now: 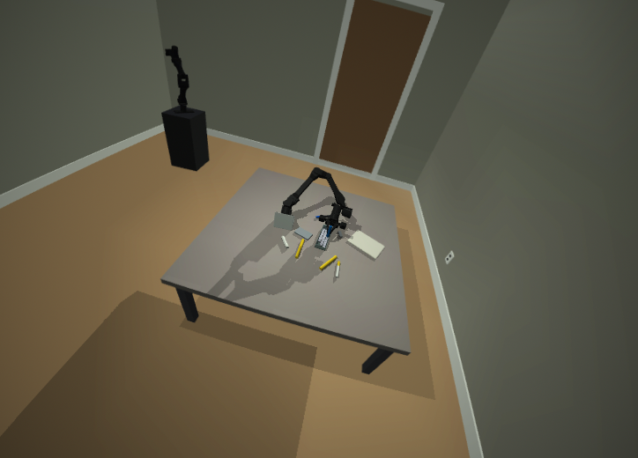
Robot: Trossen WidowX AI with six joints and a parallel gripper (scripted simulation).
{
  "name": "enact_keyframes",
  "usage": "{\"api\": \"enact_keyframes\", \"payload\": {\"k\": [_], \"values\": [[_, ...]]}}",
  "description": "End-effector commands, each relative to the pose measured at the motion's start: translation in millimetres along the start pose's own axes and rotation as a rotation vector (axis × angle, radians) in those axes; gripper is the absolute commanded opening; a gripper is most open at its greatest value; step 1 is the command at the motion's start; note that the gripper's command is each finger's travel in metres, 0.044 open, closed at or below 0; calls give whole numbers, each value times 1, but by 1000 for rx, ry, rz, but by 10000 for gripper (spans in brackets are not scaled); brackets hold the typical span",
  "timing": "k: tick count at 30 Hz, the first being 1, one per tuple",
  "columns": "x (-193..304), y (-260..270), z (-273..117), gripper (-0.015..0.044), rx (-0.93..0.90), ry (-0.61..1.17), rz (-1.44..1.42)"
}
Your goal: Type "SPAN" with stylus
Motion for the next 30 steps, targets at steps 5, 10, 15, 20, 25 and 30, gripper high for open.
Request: {"api": "enact_keyframes", "payload": {"k": [5,10,15,20,25,30], "values": [[-4,0,3,81,0,-1,3],[-7,1,4,81,0,-1,3],[-8,1,5,81,0,-1,3],[-9,1,6,81,0,-1,3],[-11,1,7,81,0,-1,3],[-13,2,8,81,0,-1,3]]}}
Point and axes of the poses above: the point midway between the two fingers, 35 mm back from their tips, its own z axis out along the fingers, its own y axis across the jaws, x = y × z, the point moved 2 cm from there along -z, back along the fingers, and after that the axes turned 7 degrees about z, right-handed, at the moved point
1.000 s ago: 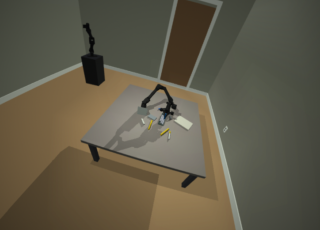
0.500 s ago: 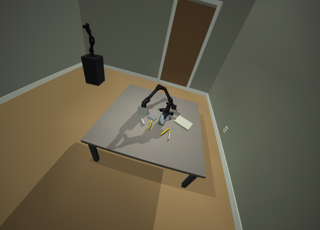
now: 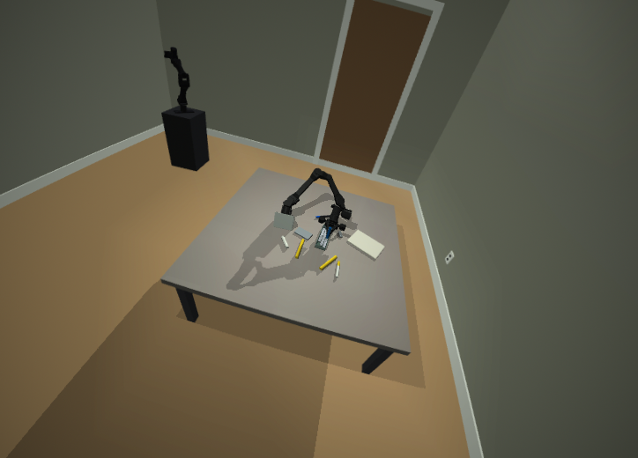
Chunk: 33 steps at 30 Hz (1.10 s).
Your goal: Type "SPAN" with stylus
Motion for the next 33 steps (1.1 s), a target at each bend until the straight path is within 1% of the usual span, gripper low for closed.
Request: {"api": "enact_keyframes", "payload": {"k": [1,17,26,33], "values": [[-2,0,1,81,0,-5,3],[-2,0,1,81,0,-5,3],[29,-4,-17,81,0,-3,4],[28,-4,-16,81,3,-9,13]]}}
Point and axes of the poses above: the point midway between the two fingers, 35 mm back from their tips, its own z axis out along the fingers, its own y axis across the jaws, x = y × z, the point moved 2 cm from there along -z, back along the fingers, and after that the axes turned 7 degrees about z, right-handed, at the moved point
